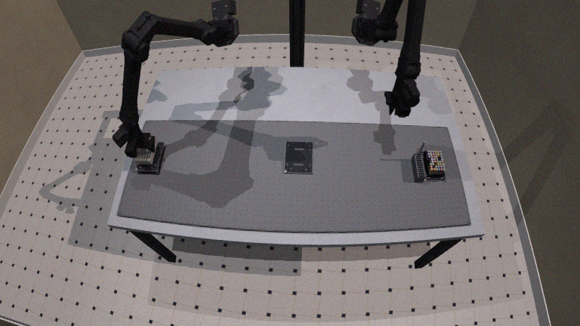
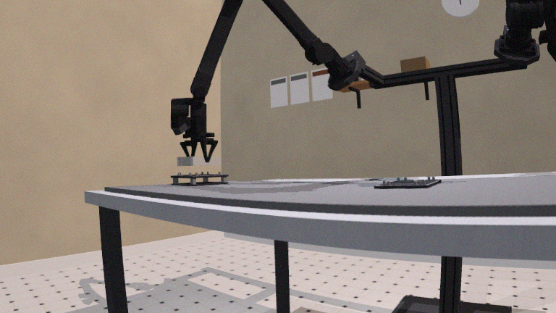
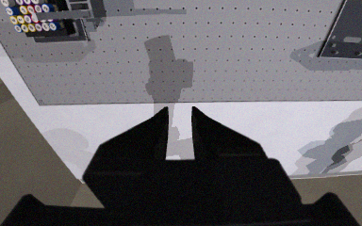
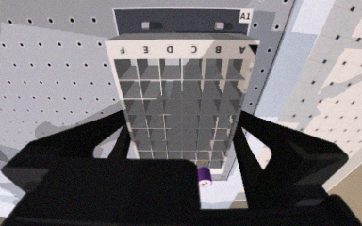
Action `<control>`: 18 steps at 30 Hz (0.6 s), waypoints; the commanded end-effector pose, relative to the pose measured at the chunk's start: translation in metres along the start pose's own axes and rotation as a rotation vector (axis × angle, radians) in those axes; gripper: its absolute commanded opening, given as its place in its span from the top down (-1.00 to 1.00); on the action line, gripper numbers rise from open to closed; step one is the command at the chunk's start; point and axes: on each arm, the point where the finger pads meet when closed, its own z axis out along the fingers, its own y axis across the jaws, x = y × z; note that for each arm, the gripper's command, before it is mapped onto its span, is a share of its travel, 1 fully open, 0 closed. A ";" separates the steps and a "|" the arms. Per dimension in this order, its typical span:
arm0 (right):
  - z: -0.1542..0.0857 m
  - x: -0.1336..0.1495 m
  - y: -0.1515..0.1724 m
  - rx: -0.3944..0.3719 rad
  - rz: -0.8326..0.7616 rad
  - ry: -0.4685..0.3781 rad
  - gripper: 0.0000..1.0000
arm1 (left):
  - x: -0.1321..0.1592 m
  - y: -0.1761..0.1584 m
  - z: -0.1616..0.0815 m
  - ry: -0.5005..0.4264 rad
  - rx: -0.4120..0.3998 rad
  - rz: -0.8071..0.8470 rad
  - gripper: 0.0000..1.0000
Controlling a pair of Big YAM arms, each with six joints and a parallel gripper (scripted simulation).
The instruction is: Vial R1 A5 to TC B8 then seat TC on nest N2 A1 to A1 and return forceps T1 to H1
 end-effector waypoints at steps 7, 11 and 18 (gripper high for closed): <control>-0.002 0.007 -0.005 0.007 0.012 0.003 1.00 | -0.007 0.003 -0.002 -0.012 -0.006 -0.015 0.54; -0.002 0.005 -0.007 0.010 0.011 0.000 1.00 | -0.007 0.003 -0.002 -0.012 -0.006 -0.015 0.54; -0.002 0.007 -0.008 0.012 0.012 0.001 1.00 | -0.007 0.003 -0.002 -0.012 -0.006 -0.015 0.54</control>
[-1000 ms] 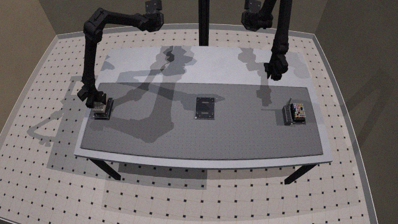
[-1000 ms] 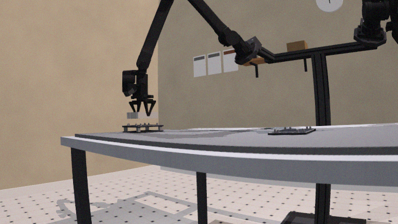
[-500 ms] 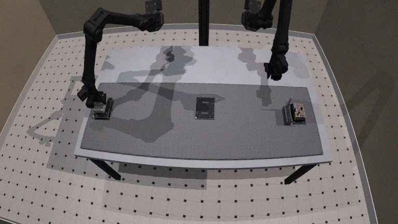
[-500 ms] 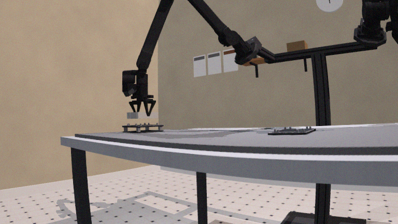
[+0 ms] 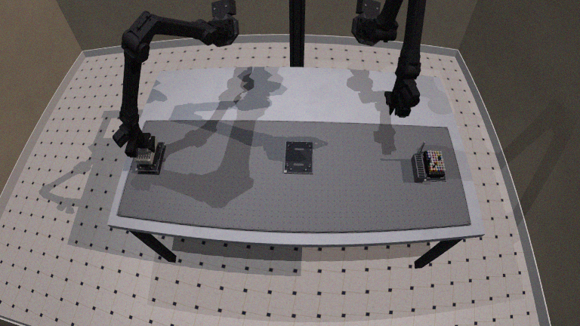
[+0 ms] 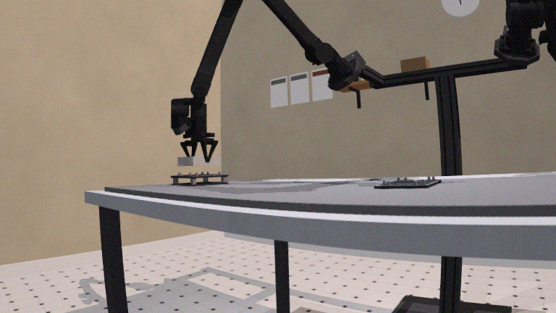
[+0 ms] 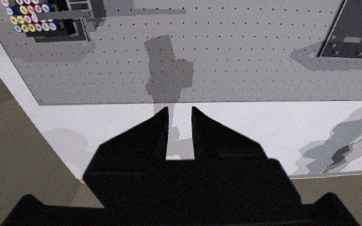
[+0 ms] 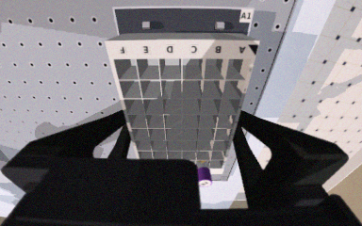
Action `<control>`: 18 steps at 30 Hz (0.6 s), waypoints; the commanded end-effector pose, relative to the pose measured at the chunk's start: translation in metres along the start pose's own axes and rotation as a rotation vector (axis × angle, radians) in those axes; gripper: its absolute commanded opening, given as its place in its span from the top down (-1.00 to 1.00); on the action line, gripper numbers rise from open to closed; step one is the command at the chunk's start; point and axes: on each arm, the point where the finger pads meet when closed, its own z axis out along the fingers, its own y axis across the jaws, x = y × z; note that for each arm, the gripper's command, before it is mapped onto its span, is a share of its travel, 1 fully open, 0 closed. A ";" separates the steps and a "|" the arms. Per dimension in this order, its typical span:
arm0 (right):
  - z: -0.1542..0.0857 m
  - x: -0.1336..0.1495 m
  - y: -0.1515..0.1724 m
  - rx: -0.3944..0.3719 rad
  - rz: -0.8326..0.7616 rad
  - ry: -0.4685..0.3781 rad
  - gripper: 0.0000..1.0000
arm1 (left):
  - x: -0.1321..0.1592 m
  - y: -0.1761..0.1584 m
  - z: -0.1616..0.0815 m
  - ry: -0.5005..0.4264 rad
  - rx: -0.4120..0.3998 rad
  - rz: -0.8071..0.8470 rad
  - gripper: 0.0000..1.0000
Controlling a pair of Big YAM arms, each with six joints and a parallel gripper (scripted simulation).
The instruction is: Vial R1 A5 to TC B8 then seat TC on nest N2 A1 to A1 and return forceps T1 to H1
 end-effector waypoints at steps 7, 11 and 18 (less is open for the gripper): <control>-0.002 0.007 -0.008 0.011 0.010 0.003 1.00 | -0.007 0.003 -0.002 -0.012 -0.006 -0.015 0.54; -0.002 0.008 -0.008 0.011 0.010 0.004 1.00 | -0.007 0.003 -0.002 -0.012 -0.006 -0.015 0.54; -0.002 0.008 -0.008 0.011 0.010 0.004 1.00 | -0.007 0.003 -0.002 -0.012 -0.006 -0.015 0.54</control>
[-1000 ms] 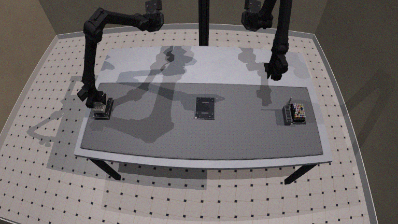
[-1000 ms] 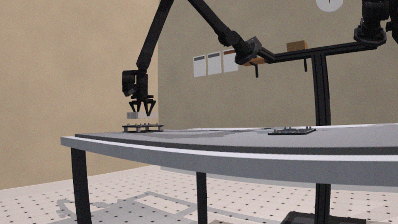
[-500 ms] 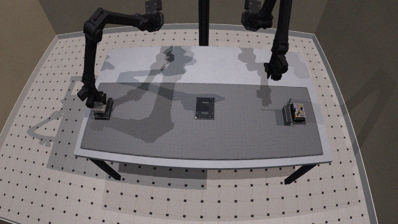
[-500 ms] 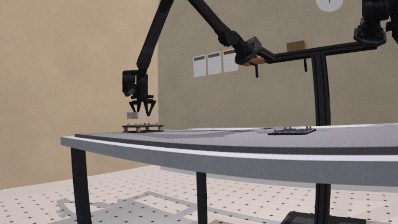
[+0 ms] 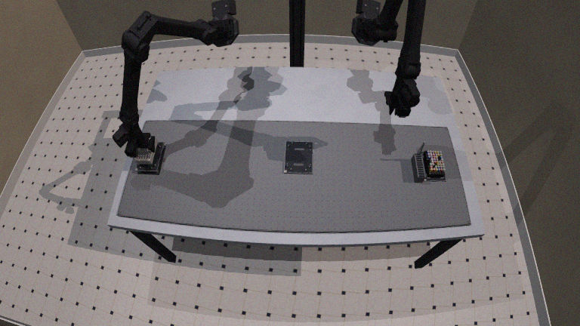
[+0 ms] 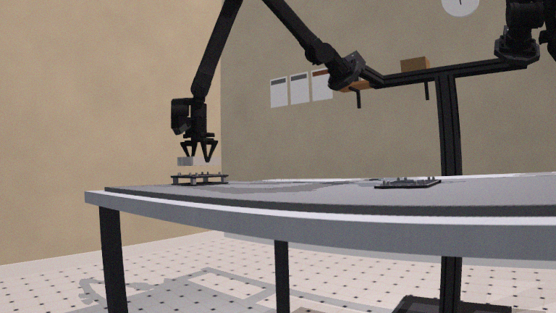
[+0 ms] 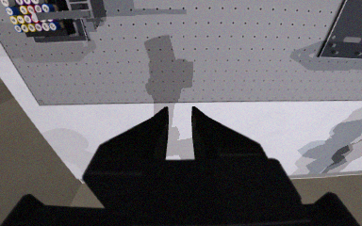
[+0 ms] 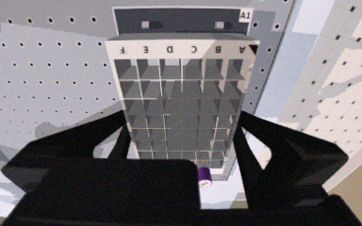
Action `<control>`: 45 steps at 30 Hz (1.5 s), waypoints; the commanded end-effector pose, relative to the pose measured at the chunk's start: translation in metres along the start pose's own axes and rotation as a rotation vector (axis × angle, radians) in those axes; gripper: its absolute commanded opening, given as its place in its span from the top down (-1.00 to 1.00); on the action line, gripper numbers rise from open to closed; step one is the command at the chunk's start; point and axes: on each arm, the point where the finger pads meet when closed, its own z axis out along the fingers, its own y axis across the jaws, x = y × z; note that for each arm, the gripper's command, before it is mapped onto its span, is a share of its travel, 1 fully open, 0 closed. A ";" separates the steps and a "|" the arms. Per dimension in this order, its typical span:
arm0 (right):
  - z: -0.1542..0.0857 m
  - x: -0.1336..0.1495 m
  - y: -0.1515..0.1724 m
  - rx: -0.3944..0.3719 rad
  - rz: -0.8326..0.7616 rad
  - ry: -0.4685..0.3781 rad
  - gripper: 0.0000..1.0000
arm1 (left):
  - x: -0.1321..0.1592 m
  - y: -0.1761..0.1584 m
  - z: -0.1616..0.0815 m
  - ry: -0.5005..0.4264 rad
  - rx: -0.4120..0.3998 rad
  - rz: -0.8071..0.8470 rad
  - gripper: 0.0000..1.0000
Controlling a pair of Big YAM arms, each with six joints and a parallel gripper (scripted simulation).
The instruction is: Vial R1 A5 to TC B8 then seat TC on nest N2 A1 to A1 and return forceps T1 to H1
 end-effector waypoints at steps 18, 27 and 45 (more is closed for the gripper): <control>0.007 0.010 -0.005 0.003 0.010 0.008 1.00 | -0.007 0.003 -0.002 -0.012 -0.006 -0.015 0.54; 0.009 0.007 -0.003 0.002 0.009 0.005 1.00 | -0.007 0.003 -0.002 -0.012 -0.006 -0.015 0.54; 0.013 -0.009 -0.001 0.002 0.002 -0.013 1.00 | -0.007 0.003 -0.002 -0.012 -0.006 -0.015 0.54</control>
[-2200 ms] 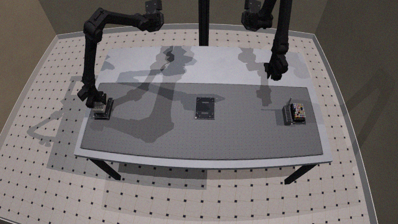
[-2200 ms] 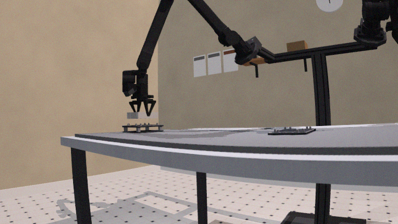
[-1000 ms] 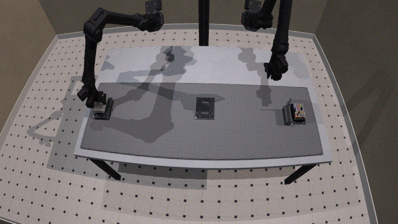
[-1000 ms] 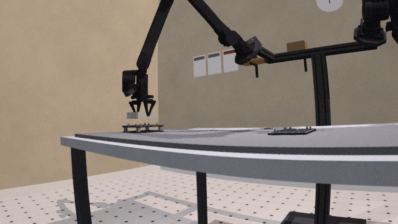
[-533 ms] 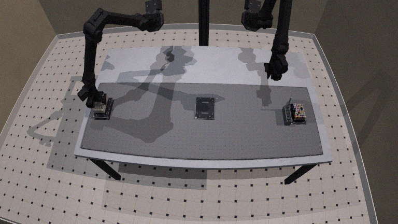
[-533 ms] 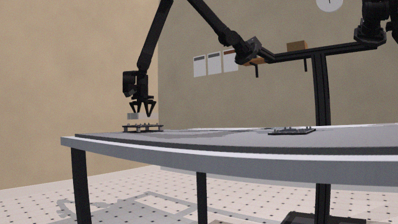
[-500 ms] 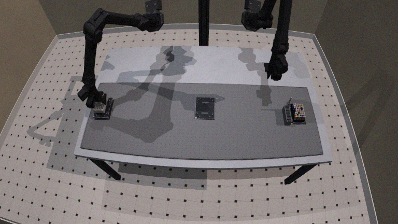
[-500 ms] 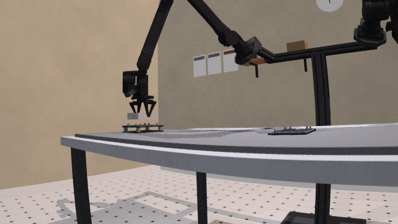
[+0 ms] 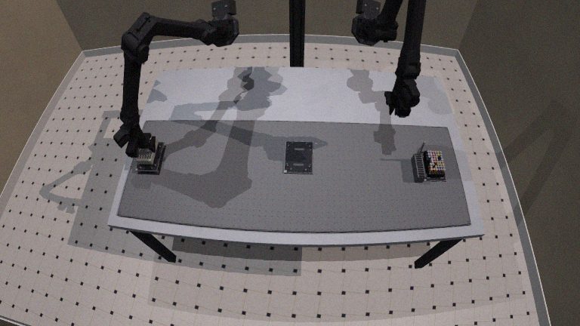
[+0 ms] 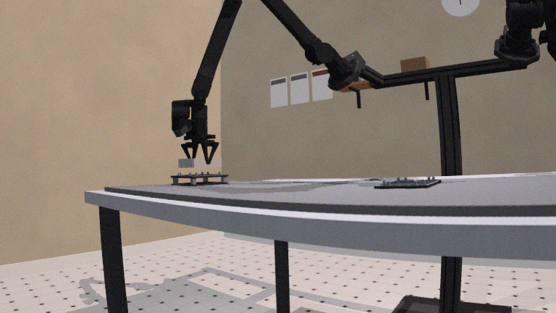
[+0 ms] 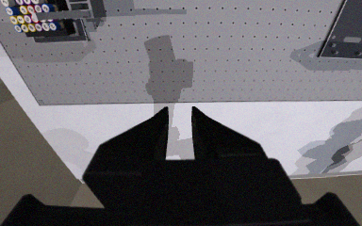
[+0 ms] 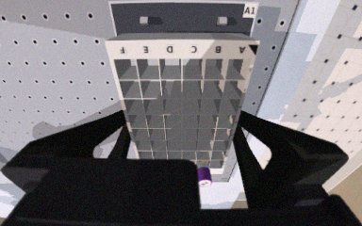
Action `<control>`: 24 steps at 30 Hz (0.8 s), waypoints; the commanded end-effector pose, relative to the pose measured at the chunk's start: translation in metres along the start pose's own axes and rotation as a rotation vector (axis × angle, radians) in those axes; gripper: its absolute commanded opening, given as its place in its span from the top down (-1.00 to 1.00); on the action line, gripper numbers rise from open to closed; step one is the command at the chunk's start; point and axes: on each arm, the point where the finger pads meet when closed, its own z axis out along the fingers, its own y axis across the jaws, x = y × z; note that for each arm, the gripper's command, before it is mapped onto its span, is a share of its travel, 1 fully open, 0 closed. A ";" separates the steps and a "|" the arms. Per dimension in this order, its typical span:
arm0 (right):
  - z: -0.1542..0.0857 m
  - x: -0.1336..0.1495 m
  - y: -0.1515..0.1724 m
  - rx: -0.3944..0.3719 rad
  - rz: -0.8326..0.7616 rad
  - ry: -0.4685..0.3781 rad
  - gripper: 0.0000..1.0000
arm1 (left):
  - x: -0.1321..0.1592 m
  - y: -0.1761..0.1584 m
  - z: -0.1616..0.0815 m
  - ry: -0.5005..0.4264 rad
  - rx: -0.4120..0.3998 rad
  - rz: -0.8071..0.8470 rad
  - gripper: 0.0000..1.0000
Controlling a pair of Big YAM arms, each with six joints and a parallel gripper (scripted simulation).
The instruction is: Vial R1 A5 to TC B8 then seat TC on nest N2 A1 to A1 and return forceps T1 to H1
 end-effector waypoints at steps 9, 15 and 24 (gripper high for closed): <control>0.008 -0.013 -0.003 0.003 0.002 -0.016 1.00 | -0.007 0.003 -0.002 -0.012 -0.006 -0.015 0.54; 0.010 -0.013 -0.002 0.002 0.002 -0.015 1.00 | -0.007 0.003 -0.002 -0.012 -0.006 -0.015 0.54; 0.011 -0.013 -0.002 0.004 0.002 -0.016 1.00 | -0.007 0.003 -0.002 -0.012 -0.006 -0.015 0.54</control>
